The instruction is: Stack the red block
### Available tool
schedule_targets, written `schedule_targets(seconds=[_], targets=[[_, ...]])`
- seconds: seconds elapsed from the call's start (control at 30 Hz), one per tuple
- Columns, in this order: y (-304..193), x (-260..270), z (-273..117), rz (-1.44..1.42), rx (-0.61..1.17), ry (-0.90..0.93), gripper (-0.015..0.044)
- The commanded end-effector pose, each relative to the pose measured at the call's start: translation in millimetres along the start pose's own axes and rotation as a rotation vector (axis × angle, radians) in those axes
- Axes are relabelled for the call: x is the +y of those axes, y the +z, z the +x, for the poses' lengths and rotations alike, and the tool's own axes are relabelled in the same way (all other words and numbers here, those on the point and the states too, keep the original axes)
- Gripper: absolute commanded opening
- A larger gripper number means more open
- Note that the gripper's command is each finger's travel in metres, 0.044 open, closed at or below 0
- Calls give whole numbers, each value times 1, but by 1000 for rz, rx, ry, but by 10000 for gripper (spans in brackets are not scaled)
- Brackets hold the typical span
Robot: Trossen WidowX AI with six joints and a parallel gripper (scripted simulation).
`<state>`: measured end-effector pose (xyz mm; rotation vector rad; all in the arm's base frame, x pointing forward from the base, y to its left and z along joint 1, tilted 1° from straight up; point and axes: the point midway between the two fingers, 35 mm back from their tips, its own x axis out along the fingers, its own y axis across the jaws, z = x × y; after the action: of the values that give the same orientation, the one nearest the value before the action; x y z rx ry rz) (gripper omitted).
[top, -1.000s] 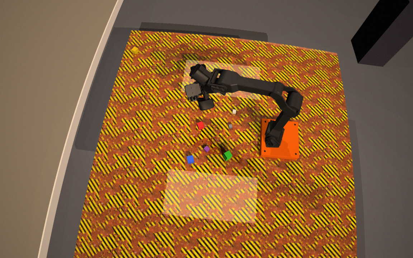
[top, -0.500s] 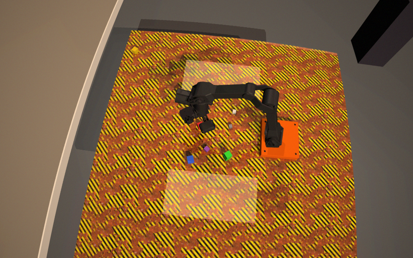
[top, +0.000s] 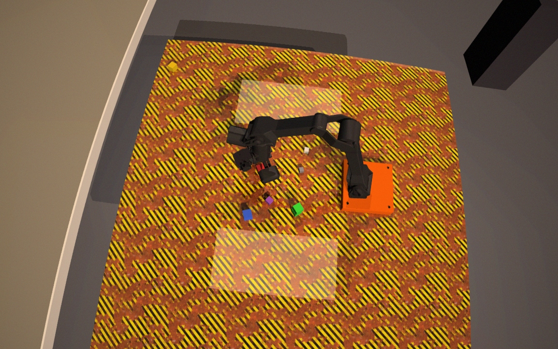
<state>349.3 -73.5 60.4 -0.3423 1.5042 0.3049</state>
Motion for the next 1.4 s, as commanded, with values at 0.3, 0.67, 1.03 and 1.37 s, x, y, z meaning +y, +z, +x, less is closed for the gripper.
schedule_targets(seconds=[0.3, 0.67, 1.03, 1.37], targets=[[1, 0, 17, 4, -3, 2, 440], [0, 0, 35, 4, -3, 3, 440], [0, 1, 40, 4, -3, 3, 440], [0, 0, 39, 4, -3, 3, 414]])
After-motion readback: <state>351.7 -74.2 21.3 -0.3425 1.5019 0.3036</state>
